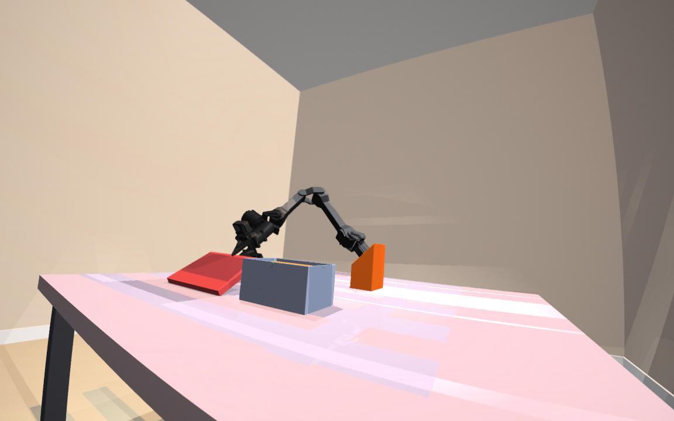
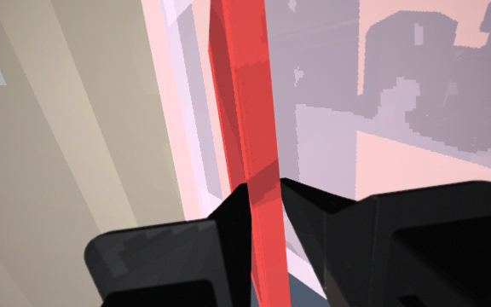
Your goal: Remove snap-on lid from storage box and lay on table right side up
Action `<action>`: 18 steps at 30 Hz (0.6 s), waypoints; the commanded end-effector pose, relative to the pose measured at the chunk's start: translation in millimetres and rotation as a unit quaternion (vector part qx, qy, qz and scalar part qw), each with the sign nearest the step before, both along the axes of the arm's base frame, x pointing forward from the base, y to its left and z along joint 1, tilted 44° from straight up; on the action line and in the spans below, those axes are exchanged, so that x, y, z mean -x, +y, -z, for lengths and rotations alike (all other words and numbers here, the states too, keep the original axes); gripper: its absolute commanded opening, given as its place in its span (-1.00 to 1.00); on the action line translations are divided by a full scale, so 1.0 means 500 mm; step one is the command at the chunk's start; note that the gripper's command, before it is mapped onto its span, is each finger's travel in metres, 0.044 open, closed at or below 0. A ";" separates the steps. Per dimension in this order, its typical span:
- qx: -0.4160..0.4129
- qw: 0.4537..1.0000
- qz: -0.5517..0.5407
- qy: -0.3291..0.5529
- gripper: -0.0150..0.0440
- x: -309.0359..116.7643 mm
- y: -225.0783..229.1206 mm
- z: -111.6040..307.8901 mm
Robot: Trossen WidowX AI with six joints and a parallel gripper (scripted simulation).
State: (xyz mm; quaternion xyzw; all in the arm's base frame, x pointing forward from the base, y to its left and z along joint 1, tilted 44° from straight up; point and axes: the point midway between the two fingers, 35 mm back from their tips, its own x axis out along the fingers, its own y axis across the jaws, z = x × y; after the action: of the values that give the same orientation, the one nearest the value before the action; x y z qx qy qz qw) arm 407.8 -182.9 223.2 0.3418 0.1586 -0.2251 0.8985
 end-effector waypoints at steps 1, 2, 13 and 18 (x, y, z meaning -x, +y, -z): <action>-0.003 1.000 0.007 0.015 -0.49 0.003 -0.014 0.030; -0.003 1.000 0.007 0.015 -0.49 0.003 -0.015 0.032; -0.003 1.000 0.007 0.015 -0.49 0.001 -0.027 0.044; -0.003 1.000 0.007 0.015 -0.49 0.000 -0.033 0.050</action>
State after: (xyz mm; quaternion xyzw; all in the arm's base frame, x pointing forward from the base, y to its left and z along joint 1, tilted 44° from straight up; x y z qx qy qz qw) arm 409.1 -194.5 210.2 0.3425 0.1610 -0.2287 0.8969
